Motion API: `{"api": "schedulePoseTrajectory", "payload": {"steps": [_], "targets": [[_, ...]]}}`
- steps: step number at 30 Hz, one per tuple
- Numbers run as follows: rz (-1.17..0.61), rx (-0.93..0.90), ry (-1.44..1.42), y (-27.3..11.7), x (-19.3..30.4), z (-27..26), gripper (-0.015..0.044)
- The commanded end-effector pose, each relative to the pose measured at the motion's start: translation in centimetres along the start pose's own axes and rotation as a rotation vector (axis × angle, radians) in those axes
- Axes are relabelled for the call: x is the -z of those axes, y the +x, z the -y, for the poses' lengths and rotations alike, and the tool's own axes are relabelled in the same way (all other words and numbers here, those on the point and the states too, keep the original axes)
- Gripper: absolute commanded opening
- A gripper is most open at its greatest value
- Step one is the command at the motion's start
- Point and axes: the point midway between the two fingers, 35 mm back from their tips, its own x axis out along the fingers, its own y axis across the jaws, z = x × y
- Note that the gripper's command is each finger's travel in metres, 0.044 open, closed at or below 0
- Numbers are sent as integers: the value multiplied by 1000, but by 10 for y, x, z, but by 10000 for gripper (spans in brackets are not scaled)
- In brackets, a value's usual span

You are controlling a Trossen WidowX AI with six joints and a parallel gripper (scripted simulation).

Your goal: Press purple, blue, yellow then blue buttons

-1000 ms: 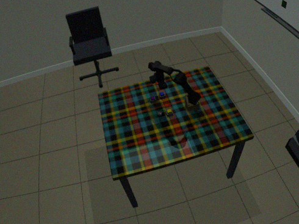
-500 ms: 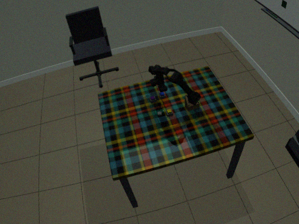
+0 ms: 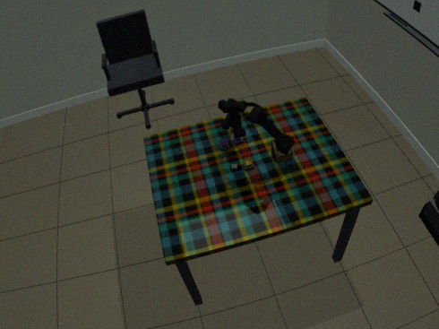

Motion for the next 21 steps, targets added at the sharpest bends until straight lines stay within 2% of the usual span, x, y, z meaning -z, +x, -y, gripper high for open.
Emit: {"api": "schedulePoseTrajectory", "payload": {"steps": [1, 21], "targets": [[-4, -14, 9, 10, 3, -3, 20], [-4, -14, 9, 20, 3, -3, 20]]}}
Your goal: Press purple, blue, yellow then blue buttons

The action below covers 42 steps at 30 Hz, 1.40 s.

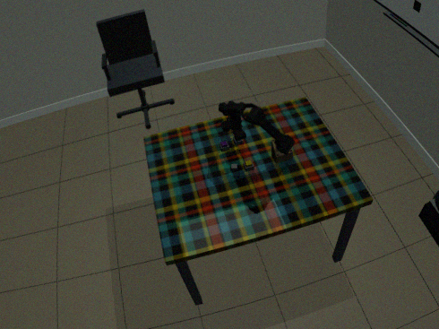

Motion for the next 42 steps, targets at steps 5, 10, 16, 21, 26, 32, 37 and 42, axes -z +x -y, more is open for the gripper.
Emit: {"api": "schedulePoseTrajectory", "payload": {"steps": [5, 10, 16, 21, 26, 32, 37, 42], "targets": [[-1, -8, 8, 2, 2, -2, 20], [-1, -8, 8, 2, 2, -2, 20], [-2, -7, 8, -31, 2, -1, 20], [-5, -2, 18, -36, -6, -10, 99], [-17, 22, 65, -56, -42, -67, 230], [0, 49, 58, -82, -83, -170, 387], [10, 38, 41, -92, -88, -268, 400], [5, -2, 20, -96, -63, -363, 400]]}}
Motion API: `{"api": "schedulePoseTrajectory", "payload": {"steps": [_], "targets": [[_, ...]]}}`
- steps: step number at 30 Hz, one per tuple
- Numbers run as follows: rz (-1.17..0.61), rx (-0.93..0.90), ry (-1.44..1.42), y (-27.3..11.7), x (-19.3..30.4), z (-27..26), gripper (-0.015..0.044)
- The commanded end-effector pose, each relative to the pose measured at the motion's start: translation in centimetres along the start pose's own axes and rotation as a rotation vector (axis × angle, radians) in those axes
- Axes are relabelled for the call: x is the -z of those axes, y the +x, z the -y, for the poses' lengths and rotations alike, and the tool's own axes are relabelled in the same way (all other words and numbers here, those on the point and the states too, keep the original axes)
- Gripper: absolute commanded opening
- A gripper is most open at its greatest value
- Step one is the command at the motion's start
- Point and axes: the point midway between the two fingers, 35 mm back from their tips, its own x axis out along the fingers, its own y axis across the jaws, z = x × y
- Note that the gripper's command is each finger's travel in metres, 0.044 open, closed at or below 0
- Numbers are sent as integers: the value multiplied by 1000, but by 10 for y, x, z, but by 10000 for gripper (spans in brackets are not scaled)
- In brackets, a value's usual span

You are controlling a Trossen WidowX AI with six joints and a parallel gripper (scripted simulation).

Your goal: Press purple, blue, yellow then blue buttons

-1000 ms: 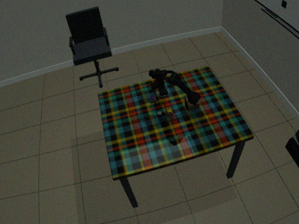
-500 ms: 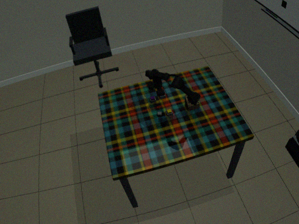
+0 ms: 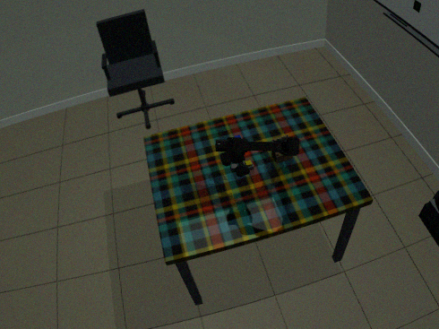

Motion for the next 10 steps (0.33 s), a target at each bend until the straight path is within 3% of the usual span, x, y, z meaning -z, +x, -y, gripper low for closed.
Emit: {"api": "schedulePoseTrajectory", "payload": {"steps": [1, 10], "targets": [[-19, -38, 3, -2, 27, -57, 400], [-25, -54, -4, -4, 41, -80, 400]]}}
